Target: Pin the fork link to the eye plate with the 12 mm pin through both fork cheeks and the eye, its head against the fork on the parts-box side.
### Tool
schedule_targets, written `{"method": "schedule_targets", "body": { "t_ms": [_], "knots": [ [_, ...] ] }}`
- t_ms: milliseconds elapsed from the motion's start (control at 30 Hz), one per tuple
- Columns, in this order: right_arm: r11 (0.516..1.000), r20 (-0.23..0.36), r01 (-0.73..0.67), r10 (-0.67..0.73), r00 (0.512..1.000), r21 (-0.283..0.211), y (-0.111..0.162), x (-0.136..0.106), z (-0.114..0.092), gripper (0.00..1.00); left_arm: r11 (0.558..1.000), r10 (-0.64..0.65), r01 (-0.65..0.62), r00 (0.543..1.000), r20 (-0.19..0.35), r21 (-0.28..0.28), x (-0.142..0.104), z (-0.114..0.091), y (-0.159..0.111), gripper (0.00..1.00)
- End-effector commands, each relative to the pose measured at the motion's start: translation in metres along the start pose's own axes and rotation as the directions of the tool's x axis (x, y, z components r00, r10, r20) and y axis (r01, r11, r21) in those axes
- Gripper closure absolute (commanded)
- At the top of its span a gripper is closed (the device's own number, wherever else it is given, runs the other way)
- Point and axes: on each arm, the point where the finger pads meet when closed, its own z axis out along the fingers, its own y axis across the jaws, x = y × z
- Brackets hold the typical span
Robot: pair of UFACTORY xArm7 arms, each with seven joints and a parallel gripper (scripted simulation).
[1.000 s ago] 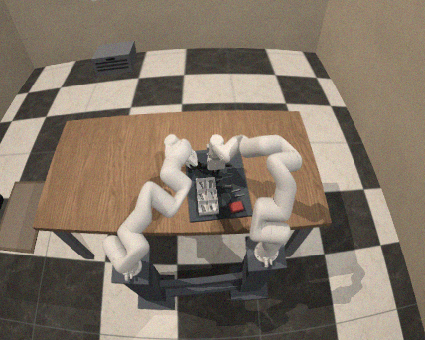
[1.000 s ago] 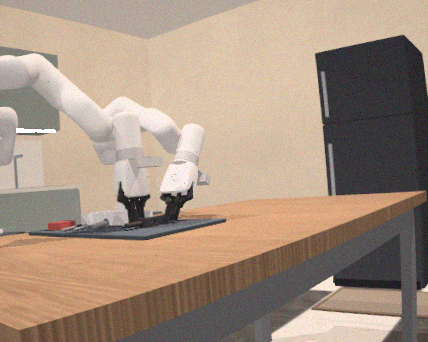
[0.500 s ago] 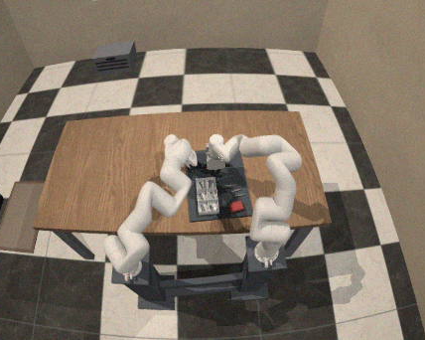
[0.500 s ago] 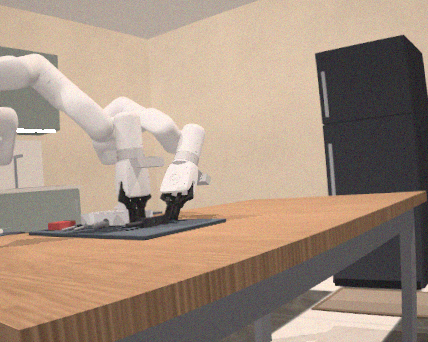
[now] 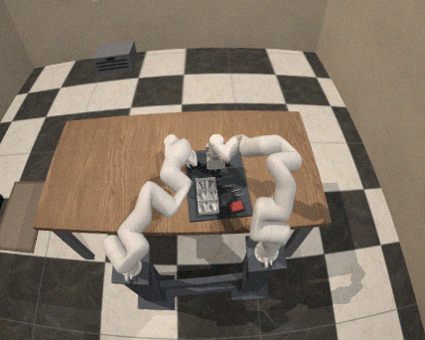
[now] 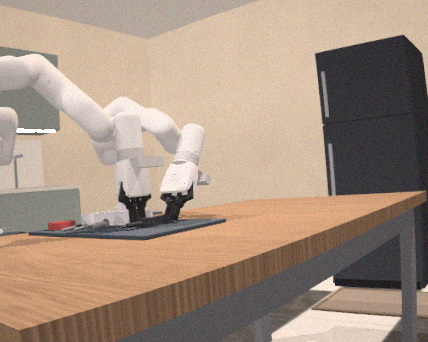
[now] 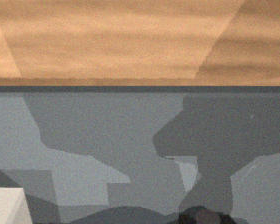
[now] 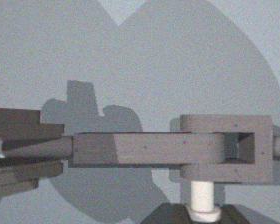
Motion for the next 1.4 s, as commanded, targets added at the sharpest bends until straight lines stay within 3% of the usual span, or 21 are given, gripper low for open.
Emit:
{"method": "schedule_targets", "body": {
  "t_ms": [0,1367],
  "knots": [
    [1.0,-0.006,-0.001,0.001,1.0,0.002,-0.0006,0.0023,-0.0023,1.0,1.0,0.003,-0.003,1.0,0.002,-0.002,-0.0021,-0.0016,0.0007,1.0],
    [1.0,-0.007,-0.001,0.001,1.0,0.002,-0.0006,0.0103,-0.002,1.0,1.0,0.003,-0.003,1.0,0.002,-0.002,-0.0021,-0.0016,0.0007,1.0]
  ]
}}
